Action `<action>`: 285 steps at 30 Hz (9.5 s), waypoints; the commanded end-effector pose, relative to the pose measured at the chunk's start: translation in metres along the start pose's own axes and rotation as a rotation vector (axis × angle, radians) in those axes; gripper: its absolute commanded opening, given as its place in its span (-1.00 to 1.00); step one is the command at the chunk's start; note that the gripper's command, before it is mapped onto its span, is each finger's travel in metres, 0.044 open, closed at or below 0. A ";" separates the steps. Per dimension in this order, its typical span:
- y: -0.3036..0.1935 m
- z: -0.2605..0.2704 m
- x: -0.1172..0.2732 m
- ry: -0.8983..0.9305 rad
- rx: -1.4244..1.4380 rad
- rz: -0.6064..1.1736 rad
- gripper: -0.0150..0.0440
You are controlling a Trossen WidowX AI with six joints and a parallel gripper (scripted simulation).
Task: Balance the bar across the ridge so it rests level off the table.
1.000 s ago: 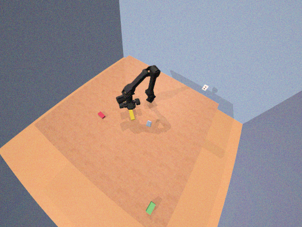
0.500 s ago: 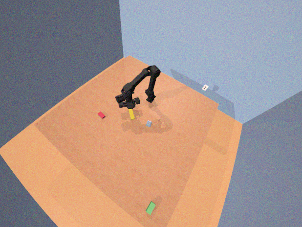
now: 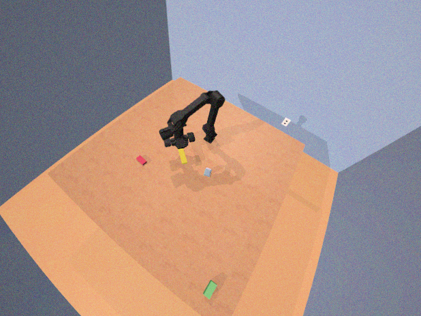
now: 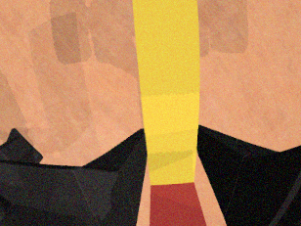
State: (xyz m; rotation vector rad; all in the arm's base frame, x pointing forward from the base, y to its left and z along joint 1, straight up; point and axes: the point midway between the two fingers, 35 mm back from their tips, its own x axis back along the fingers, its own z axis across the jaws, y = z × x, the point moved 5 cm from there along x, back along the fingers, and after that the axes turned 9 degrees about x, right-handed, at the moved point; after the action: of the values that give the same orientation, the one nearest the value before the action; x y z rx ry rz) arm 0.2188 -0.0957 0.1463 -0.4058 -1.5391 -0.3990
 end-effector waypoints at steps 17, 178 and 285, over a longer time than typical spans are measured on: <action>0.000 0.006 0.057 -0.016 0.004 -0.005 -0.49; 0.240 0.083 0.019 0.000 -0.590 -0.030 -0.49; 0.240 0.083 0.010 0.000 -0.590 -0.030 -0.49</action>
State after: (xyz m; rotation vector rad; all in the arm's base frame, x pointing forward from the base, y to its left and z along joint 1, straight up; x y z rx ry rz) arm 0.2636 0.1536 0.1572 -0.8403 -1.4081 -0.8827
